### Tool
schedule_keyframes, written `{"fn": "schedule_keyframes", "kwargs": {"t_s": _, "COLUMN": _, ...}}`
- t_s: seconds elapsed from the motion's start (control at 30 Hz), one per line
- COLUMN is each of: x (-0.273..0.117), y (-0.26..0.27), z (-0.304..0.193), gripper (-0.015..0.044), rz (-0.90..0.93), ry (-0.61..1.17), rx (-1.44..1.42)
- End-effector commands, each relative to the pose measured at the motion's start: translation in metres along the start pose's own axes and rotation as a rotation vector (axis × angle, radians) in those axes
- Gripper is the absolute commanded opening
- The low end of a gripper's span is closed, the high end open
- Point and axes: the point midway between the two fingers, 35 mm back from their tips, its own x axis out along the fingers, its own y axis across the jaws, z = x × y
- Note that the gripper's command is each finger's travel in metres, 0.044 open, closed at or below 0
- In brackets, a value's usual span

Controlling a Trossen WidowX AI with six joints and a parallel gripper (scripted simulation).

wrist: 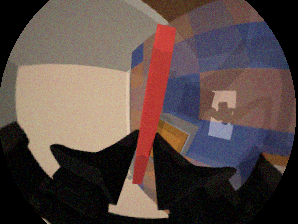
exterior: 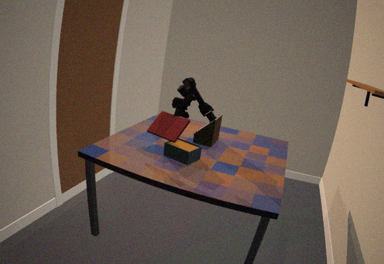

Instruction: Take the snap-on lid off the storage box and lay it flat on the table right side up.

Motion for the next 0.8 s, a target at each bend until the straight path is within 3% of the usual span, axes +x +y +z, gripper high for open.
{"fn": "schedule_keyframes", "kwargs": {"t_s": 0.0, "x": -0.003, "y": 0.002, "z": 0.011, "gripper": 0.0000, "rz": 0.013, "ry": 0.003, "rx": 0.004}}
{"fn": "schedule_keyframes", "kwargs": {"t_s": 0.77, "x": -0.007, "y": -0.001, "z": 0.057, "gripper": 0.0000, "rz": 0.014, "ry": 0.001, "rx": 0.002}}
